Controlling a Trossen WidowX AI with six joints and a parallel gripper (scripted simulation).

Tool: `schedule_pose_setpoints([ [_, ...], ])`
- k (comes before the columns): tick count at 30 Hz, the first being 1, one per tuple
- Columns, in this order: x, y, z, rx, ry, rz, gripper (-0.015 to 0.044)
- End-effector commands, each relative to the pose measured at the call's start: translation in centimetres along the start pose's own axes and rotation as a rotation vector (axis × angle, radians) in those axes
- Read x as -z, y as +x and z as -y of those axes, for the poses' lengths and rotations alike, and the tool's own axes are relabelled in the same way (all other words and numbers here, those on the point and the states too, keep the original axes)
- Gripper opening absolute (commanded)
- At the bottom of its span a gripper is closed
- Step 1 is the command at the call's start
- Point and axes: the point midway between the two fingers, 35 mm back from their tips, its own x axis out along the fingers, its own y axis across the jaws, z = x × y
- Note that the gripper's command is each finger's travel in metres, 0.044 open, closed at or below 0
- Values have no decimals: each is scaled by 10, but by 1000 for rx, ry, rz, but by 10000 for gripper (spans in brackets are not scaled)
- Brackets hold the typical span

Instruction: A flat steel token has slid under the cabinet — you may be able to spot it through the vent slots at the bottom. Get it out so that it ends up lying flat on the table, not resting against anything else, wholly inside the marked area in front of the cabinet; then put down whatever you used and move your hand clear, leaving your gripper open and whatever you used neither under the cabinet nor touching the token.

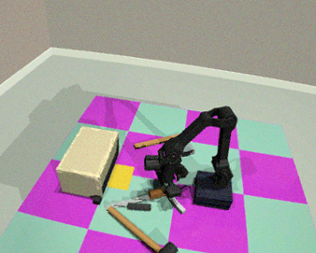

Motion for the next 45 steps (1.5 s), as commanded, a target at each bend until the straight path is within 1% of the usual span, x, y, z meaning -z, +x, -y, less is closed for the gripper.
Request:
schedule_pose_setpoints([
  [1,-2,9,1,5,3,4,270],
  [8,-3,13,1,5,3,4,270],
  [13,-1,10,1,1,1,3,139],
  [21,-1,10,1,1,1,3,85],
  [24,-1,10,1,1,1,3,7],
  [25,-1,10,1,1,1,3,0],
  [45,-17,7,1,4,1,5,0],
])
